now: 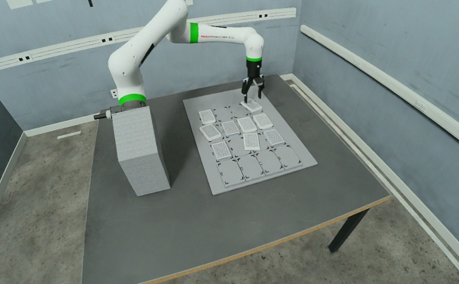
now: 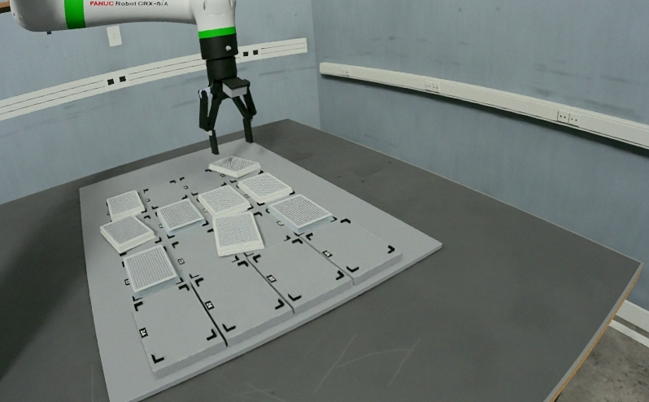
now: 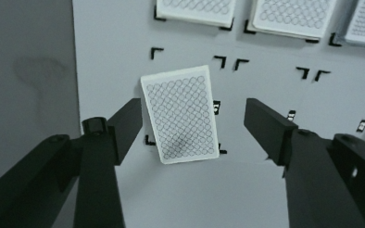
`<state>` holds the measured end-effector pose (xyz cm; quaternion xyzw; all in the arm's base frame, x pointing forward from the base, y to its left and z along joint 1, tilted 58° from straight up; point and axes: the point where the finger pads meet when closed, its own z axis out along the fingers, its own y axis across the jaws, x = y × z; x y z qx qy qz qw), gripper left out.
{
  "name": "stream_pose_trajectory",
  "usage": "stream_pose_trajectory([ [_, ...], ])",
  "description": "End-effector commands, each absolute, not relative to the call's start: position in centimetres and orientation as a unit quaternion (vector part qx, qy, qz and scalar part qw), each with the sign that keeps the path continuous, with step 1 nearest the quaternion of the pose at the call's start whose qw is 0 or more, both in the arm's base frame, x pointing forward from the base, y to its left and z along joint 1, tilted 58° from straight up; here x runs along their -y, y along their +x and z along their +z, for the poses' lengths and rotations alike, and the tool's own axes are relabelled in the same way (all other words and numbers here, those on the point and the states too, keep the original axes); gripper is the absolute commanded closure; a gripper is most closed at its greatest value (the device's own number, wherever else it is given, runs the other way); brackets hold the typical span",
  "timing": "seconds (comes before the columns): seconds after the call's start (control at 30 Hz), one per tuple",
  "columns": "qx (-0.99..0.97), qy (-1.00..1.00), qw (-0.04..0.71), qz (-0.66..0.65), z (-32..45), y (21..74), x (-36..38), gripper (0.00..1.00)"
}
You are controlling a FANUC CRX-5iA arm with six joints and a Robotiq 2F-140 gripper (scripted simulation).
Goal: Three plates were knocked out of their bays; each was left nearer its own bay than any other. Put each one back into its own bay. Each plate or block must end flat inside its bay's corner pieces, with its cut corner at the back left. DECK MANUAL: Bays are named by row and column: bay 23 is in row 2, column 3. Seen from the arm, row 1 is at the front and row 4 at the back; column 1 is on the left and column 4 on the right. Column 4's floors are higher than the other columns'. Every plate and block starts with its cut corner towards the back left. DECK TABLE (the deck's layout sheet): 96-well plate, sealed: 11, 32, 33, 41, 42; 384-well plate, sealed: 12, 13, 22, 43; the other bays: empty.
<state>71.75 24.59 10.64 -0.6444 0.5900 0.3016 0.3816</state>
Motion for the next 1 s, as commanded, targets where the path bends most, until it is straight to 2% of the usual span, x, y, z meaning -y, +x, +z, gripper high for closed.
stream_pose_trajectory([
  [0.0,-0.537,-0.688,0.406,0.269,11.3,72.2,-26.2,0.30],
  [0.97,-0.536,-0.690,0.406,0.269,11.2,72.7,-29.7,0.30],
])
